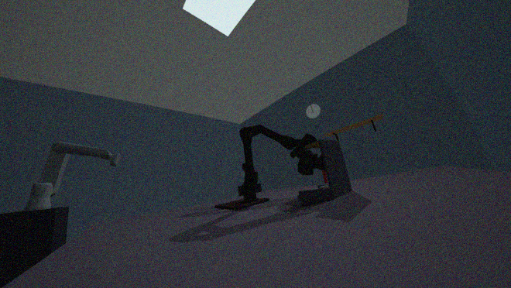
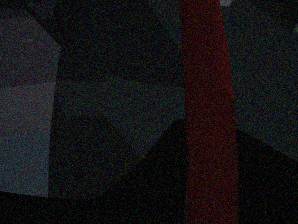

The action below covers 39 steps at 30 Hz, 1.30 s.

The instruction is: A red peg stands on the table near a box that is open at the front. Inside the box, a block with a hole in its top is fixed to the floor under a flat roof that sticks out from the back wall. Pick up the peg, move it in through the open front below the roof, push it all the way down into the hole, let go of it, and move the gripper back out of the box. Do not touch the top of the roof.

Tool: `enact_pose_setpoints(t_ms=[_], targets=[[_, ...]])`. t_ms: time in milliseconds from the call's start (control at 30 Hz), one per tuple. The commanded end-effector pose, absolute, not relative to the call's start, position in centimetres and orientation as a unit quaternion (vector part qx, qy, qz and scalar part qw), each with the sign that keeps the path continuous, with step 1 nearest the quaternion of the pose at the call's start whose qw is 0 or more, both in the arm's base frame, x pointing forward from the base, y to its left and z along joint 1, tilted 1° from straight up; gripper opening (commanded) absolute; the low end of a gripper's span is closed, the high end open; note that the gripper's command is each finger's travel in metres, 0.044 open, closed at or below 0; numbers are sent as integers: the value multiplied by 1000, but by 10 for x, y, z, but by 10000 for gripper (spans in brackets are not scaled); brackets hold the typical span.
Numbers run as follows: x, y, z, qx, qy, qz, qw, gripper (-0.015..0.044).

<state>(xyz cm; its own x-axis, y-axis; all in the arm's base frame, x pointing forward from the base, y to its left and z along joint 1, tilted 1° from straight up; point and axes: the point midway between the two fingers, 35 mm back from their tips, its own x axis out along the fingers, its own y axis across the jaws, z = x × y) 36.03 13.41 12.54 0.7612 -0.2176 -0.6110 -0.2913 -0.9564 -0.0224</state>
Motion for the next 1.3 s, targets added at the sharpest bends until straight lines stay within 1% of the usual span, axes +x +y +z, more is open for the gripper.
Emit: enact_pose_setpoints(t_ms=[0,1267], targets=[[363,135,124,-936,135,319,56,0],[361,134,91,-936,135,319,56,0]])
